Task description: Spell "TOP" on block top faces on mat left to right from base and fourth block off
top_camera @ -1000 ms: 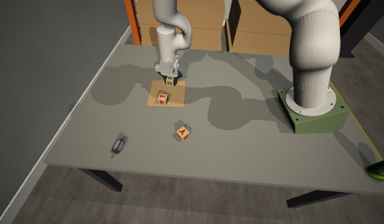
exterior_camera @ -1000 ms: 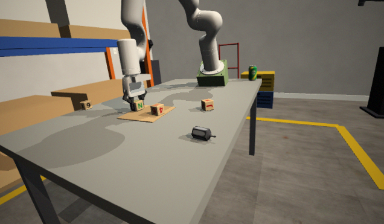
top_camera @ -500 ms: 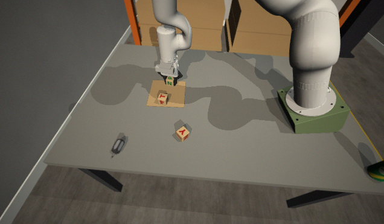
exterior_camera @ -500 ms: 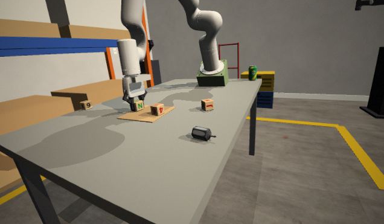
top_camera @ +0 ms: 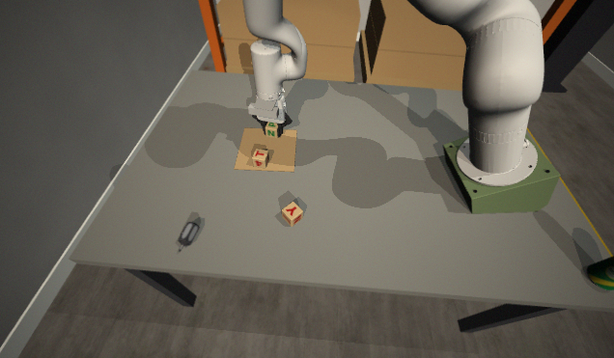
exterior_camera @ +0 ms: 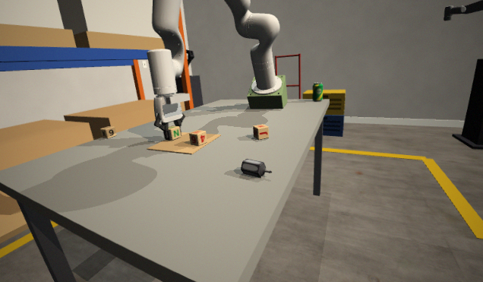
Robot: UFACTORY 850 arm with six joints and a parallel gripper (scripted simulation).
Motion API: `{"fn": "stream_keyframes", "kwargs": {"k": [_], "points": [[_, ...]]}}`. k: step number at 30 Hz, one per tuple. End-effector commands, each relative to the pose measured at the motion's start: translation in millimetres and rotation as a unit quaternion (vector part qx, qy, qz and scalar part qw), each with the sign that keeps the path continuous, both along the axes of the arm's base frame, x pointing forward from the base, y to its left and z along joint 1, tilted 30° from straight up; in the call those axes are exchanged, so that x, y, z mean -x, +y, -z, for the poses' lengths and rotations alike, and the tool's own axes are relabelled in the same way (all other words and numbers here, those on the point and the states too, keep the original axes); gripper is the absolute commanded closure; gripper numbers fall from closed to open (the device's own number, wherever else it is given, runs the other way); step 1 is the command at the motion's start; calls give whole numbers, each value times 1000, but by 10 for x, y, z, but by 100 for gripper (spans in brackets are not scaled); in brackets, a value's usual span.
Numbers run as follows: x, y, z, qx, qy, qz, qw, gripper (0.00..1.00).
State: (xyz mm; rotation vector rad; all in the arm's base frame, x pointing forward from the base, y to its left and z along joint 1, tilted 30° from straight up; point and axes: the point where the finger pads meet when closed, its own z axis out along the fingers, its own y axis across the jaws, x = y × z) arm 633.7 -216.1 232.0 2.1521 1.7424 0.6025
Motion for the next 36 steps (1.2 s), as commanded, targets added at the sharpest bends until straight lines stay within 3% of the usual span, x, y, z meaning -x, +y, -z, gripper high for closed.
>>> {"fn": "stream_keyframes", "kwargs": {"k": [1, 36], "points": [[-4, -3, -10, 0, -1, 0, 1000, 56], [-24, -2, 24, 0, -1, 0, 1000, 56]]}}
